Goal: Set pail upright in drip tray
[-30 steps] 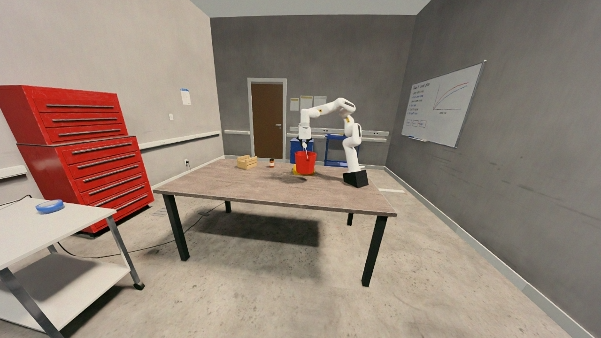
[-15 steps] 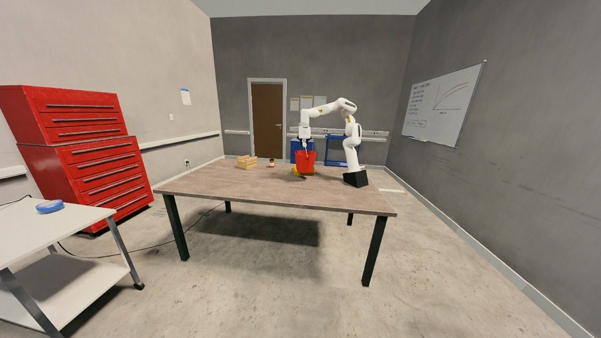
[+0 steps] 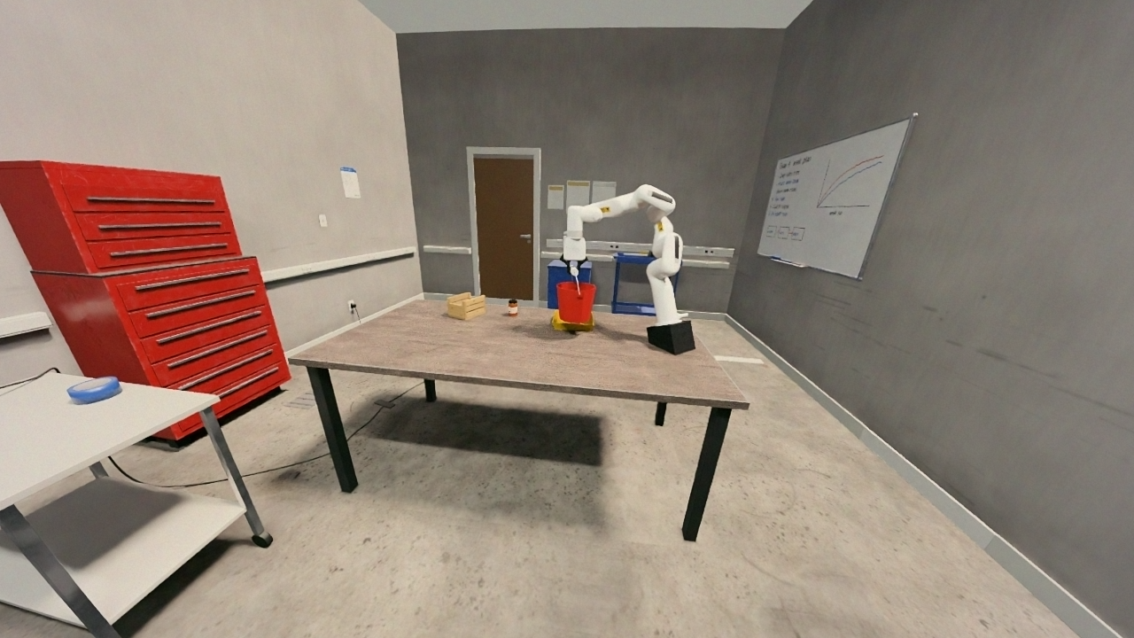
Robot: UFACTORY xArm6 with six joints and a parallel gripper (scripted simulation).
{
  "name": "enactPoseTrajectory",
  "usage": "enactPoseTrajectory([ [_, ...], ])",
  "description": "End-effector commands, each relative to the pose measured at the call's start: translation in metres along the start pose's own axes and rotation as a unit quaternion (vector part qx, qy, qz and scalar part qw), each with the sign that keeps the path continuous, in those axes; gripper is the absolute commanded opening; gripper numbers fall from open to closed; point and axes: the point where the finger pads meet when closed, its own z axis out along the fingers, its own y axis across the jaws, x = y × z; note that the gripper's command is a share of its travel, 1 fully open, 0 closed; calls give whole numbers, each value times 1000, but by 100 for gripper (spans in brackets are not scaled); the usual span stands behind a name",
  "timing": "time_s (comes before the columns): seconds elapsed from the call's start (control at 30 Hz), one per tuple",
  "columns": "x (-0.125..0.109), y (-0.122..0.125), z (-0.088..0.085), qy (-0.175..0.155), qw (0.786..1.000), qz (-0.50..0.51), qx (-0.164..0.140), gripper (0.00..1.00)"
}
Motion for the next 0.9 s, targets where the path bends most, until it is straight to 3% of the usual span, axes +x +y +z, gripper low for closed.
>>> enactPoseTrajectory([
  [0.0,13,0,-2,-1,1000,0,2,0],
  [0.87,80,9,-2,0,1000,0,3,0],
])
